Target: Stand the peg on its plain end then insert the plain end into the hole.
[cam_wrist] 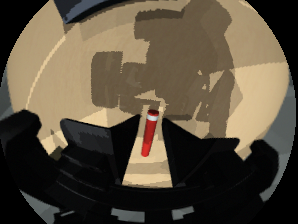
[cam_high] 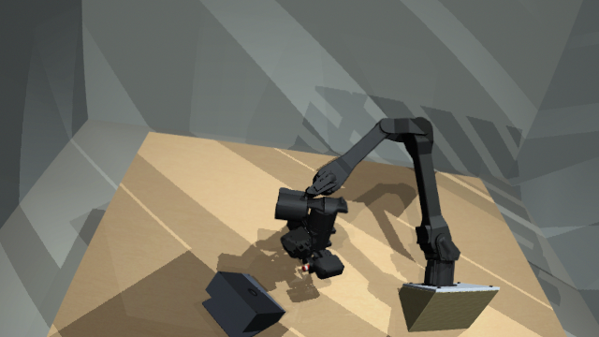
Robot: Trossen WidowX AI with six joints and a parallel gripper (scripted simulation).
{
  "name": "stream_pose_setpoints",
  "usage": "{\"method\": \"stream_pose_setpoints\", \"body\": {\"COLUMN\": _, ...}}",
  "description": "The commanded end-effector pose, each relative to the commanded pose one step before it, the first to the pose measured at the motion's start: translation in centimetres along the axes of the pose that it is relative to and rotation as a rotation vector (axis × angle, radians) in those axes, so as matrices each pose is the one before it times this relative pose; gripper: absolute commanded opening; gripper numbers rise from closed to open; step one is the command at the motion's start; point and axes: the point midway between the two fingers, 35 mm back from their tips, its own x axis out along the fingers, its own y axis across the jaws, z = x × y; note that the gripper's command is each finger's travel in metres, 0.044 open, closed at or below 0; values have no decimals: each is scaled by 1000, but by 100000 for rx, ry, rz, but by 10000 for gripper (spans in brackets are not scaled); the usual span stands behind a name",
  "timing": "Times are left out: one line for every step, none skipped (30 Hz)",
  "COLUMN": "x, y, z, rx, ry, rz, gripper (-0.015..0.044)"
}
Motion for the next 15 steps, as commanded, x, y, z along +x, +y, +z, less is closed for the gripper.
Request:
{"method": "stream_pose_setpoints", "body": {"x": 27, "y": -60, "z": -14, "rx": -246, "ry": 135, "rz": -444, "gripper": 110}}
{"method": "stream_pose_setpoints", "body": {"x": 0, "y": 0, "z": 0, "rx": 0, "ry": 0, "rz": 0, "gripper": 110}}
{"method": "stream_pose_setpoints", "body": {"x": 0, "y": 0, "z": 0, "rx": 0, "ry": 0, "rz": 0, "gripper": 110}}
{"method": "stream_pose_setpoints", "body": {"x": 0, "y": 0, "z": 0, "rx": 0, "ry": 0, "rz": 0, "gripper": 110}}
{"method": "stream_pose_setpoints", "body": {"x": 0, "y": 0, "z": 0, "rx": 0, "ry": 0, "rz": 0, "gripper": 110}}
{"method": "stream_pose_setpoints", "body": {"x": 0, "y": 0, "z": 0, "rx": 0, "ry": 0, "rz": 0, "gripper": 110}}
{"method": "stream_pose_setpoints", "body": {"x": 0, "y": 0, "z": 0, "rx": 0, "ry": 0, "rz": 0, "gripper": 103}}
{"method": "stream_pose_setpoints", "body": {"x": 0, "y": 0, "z": 0, "rx": 0, "ry": 0, "rz": 0, "gripper": 97}}
{"method": "stream_pose_setpoints", "body": {"x": 0, "y": 0, "z": 0, "rx": 0, "ry": 0, "rz": 0, "gripper": 90}}
{"method": "stream_pose_setpoints", "body": {"x": 0, "y": 0, "z": 0, "rx": 0, "ry": 0, "rz": 0, "gripper": 83}}
{"method": "stream_pose_setpoints", "body": {"x": 0, "y": 0, "z": 0, "rx": 0, "ry": 0, "rz": 0, "gripper": 77}}
{"method": "stream_pose_setpoints", "body": {"x": 0, "y": 0, "z": 0, "rx": 0, "ry": 0, "rz": 0, "gripper": 70}}
{"method": "stream_pose_setpoints", "body": {"x": 0, "y": 0, "z": 0, "rx": 0, "ry": 0, "rz": 0, "gripper": 63}}
{"method": "stream_pose_setpoints", "body": {"x": 0, "y": 0, "z": 0, "rx": 0, "ry": 0, "rz": 0, "gripper": 57}}
{"method": "stream_pose_setpoints", "body": {"x": 0, "y": 0, "z": 0, "rx": 0, "ry": 0, "rz": 0, "gripper": 50}}
